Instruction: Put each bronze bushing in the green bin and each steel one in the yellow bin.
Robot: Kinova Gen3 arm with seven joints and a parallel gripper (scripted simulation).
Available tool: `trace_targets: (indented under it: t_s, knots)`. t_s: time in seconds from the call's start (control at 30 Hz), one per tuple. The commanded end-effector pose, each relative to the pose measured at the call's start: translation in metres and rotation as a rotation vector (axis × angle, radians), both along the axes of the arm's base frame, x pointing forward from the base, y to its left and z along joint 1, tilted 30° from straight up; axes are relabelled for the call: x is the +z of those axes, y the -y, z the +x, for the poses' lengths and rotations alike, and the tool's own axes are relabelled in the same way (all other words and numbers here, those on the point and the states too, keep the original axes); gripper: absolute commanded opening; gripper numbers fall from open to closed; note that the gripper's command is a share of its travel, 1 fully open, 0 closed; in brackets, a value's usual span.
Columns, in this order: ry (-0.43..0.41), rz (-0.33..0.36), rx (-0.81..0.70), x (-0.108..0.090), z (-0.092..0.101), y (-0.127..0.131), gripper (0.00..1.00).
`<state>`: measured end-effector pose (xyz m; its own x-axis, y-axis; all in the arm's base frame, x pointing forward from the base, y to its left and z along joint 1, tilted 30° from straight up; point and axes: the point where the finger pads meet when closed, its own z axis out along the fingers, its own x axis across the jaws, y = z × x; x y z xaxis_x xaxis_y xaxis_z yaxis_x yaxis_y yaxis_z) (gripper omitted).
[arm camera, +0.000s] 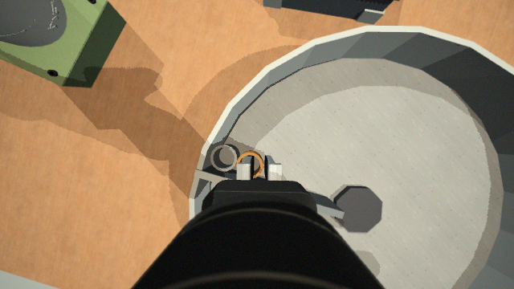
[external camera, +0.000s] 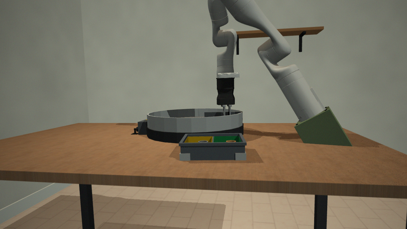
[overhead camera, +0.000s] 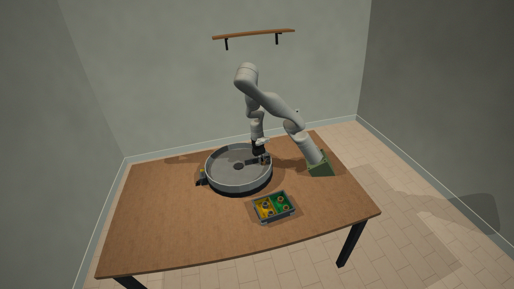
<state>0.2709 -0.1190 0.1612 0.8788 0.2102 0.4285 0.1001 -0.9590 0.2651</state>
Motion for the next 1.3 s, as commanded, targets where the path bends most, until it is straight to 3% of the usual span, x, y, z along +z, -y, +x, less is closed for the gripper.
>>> trace_targets:
  t_s: [0.0, 0.47, 0.5, 1.27]
  knots:
    - [0.004, 0.008, -0.005, -0.0025, 0.0008, 0.0010, 0.40]
    - [0.004, 0.008, -0.006, -0.0048, 0.0020, 0.0015, 0.40]
    - [0.002, 0.008, -0.004, -0.0048, 0.0022, 0.0013, 0.00]
    - [0.002, 0.008, -0.004, -0.0046, 0.0024, 0.0013, 0.00]
